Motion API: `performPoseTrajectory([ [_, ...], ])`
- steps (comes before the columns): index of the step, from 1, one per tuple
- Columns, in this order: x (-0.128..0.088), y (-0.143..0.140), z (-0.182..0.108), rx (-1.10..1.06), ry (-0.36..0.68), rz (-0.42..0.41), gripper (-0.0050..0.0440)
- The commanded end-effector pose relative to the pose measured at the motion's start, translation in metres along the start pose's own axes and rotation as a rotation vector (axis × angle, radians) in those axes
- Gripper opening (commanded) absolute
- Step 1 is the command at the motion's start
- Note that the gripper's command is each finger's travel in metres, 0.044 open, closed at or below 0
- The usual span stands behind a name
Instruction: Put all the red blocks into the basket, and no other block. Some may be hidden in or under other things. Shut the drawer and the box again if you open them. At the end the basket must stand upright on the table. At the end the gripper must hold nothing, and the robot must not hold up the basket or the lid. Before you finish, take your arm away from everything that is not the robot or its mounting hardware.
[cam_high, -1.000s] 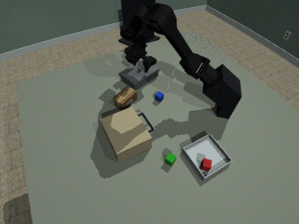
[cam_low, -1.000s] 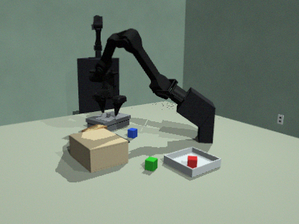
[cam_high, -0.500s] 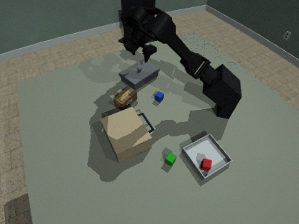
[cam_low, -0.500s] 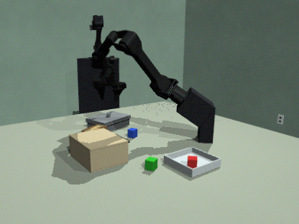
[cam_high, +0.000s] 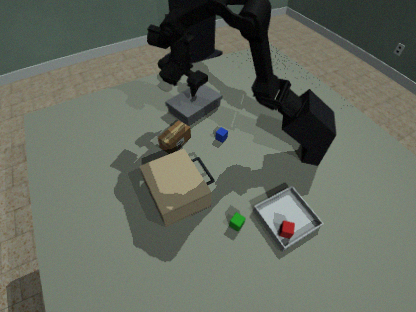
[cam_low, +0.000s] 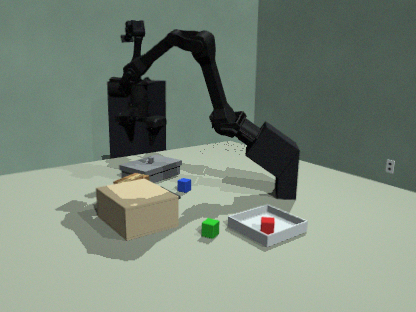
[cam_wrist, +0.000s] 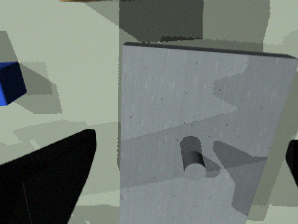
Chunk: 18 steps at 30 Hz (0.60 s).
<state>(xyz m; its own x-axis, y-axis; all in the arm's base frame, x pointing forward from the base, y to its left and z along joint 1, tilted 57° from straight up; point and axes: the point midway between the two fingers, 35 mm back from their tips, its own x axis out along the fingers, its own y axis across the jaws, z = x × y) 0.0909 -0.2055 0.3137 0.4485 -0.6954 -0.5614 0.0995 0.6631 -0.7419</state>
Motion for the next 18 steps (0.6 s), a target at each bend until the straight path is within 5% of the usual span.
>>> performPoseTrajectory([
  [1,-0.003,0.017,0.041,-0.04,-0.042,0.005,0.044],
  [18,-0.006,0.064,0.114,-0.098,-0.042,0.004,0.044],
])
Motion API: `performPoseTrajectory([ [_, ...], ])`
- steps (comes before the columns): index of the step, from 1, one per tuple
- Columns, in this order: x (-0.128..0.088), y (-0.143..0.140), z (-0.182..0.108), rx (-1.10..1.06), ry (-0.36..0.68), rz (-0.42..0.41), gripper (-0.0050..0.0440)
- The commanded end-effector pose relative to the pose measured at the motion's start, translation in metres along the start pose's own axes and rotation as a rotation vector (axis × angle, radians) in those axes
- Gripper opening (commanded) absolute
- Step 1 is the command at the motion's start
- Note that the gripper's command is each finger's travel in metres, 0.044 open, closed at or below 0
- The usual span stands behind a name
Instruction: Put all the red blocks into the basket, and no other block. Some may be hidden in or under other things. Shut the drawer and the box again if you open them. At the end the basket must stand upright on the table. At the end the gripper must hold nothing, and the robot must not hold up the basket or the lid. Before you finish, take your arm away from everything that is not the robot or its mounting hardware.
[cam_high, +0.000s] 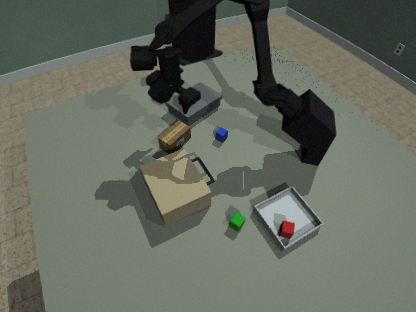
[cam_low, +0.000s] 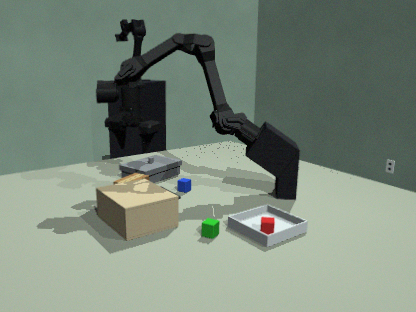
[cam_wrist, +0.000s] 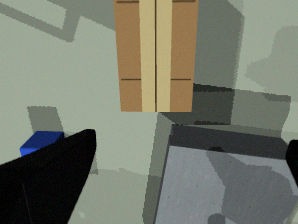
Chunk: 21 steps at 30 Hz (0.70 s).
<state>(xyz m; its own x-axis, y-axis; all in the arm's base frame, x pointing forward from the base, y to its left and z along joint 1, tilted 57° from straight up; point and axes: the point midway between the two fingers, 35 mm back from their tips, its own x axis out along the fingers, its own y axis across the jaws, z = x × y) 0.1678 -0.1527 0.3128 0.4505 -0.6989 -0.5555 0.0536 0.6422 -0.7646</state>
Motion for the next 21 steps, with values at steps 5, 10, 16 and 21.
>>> performPoseTrajectory([
  [5,-0.004,0.019,0.032,-0.043,-0.039,0.009,0.044],
  [10,0.009,0.019,0.033,-0.043,-0.039,0.009,0.044],
  [16,0.049,0.019,0.034,-0.043,-0.039,0.009,0.044],
  [21,0.069,0.019,0.035,-0.043,-0.039,0.009,0.044],
])
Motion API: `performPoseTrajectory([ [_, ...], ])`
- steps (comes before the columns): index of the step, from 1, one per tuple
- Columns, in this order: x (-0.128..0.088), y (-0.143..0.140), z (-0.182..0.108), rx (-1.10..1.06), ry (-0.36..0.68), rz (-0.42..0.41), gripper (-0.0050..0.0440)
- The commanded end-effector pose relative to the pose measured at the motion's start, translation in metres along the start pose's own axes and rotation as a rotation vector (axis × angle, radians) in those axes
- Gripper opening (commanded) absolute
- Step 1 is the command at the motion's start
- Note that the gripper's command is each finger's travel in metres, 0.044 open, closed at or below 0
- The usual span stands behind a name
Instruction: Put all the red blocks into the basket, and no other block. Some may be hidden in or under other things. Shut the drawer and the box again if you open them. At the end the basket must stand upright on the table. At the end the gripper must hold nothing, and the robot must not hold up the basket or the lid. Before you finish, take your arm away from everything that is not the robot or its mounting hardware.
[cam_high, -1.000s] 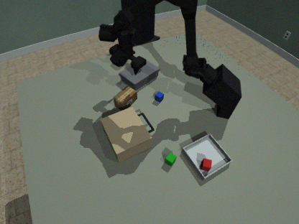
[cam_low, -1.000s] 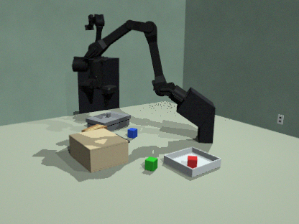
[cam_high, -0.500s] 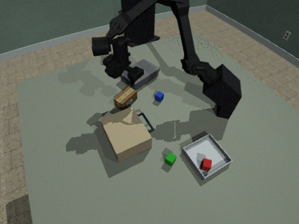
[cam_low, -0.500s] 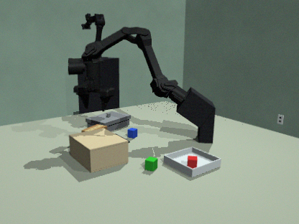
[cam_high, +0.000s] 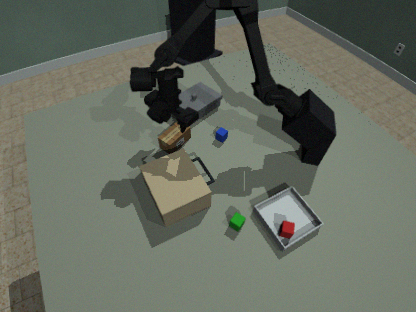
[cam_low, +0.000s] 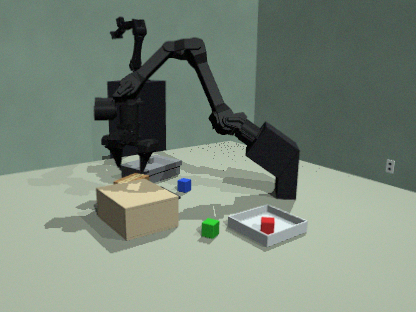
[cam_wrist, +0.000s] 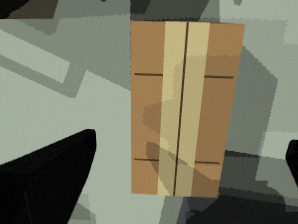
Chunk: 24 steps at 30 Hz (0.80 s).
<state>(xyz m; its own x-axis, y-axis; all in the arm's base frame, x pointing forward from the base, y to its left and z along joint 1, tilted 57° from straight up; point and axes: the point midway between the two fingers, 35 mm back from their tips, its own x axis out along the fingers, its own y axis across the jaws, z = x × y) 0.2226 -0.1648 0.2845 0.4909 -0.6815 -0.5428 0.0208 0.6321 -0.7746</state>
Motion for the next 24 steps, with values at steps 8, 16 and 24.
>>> performPoseTrajectory([
  [8,0.037,0.003,-0.002,-0.007,0.006,0.007,0.044],
  [16,0.042,0.003,-0.002,-0.007,0.006,0.007,0.044],
  [24,0.063,0.003,-0.002,-0.007,0.006,0.007,0.044],
])
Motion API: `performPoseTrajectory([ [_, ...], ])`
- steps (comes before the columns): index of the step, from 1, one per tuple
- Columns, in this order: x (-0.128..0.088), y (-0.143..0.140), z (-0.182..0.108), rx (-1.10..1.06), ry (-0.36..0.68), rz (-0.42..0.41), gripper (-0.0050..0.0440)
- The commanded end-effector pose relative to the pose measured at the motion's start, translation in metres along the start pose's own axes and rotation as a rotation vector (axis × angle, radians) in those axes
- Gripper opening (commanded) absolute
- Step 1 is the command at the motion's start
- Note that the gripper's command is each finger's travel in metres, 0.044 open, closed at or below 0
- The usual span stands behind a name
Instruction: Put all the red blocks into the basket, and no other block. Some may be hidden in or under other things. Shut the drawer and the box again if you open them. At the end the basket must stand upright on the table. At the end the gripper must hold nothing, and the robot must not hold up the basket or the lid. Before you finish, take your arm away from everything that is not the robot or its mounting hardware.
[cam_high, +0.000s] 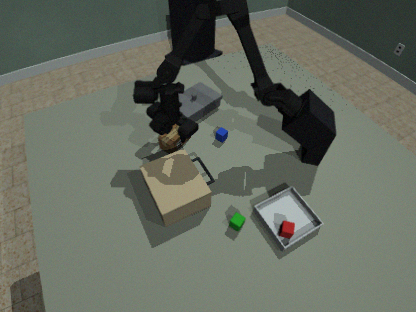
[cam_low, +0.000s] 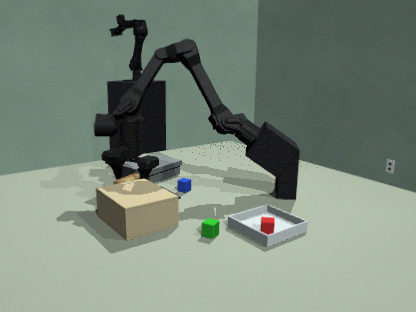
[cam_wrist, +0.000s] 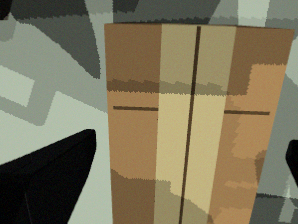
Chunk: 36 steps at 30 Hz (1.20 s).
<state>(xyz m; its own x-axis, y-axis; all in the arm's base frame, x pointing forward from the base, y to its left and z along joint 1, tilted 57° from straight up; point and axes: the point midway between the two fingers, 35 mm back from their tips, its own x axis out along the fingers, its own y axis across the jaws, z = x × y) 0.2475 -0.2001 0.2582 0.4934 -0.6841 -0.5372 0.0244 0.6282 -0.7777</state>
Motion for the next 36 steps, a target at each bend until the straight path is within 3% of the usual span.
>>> performPoseTrajectory([
  [1,0.015,0.004,-0.002,-0.007,0.009,0.013,0.044],
  [12,0.016,0.004,-0.002,-0.007,0.009,0.013,0.044],
  [13,0.016,0.004,-0.002,-0.007,0.009,0.013,0.0],
  [27,0.016,0.004,-0.002,-0.007,0.009,0.013,0.0],
  [36,-0.004,0.004,-0.002,-0.007,0.009,0.013,0.0],
])
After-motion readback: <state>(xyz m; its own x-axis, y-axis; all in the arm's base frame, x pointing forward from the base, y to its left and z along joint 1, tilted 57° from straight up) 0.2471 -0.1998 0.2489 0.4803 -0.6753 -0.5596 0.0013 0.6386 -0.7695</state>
